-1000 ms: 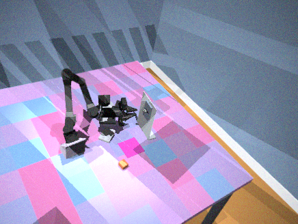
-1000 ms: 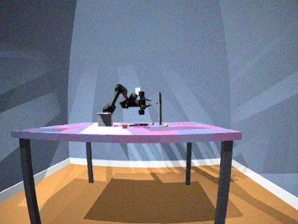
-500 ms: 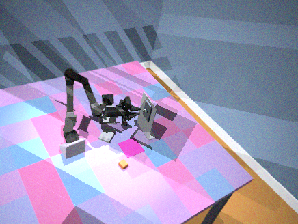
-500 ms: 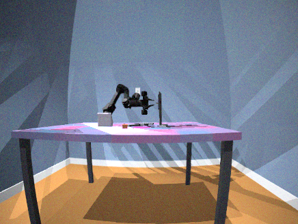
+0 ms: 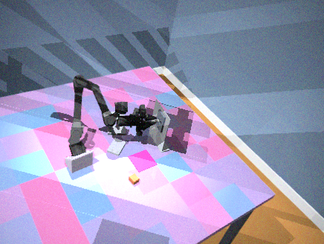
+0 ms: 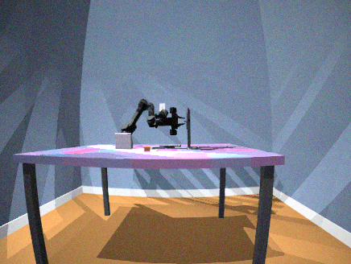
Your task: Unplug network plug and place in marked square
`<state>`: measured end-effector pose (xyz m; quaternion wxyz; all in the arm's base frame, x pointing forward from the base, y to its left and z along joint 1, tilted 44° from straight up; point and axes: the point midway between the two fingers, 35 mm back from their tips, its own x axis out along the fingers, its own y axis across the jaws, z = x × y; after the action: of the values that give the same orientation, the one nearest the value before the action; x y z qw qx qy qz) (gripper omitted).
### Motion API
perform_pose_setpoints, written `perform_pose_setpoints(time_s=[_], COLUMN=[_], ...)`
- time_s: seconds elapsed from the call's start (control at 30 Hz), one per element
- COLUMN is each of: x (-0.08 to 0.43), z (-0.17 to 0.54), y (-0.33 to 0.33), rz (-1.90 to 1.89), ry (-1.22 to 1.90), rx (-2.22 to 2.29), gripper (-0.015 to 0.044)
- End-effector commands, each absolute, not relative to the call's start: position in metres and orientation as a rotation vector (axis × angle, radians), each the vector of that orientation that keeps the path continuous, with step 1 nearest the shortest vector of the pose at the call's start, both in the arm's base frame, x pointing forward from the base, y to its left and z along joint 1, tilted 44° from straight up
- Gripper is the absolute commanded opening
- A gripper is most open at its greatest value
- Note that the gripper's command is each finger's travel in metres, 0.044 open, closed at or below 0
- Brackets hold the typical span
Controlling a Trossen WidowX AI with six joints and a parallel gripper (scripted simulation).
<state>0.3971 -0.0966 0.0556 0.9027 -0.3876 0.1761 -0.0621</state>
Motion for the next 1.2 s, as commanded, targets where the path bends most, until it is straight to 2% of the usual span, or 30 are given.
perform_pose_setpoints(time_s=[0.0,0.1,0.2,0.57,1.17], x=[0.403,0.4052,0.4052,0.4052,0.3978], z=[0.0529,0.0526,0.0526,0.0526,0.0541], y=[-0.0971,-0.0971,-0.0971,-0.0971,-0.0956], rz=[-0.13,-0.13,-0.13,-0.13,-0.13], ry=[0.37,0.37,0.37,0.37,0.37], rx=[-0.797,-0.797,-0.797,-0.797,-0.797], gripper=[0.0156,0.0156,0.0077,0.0004,0.0])
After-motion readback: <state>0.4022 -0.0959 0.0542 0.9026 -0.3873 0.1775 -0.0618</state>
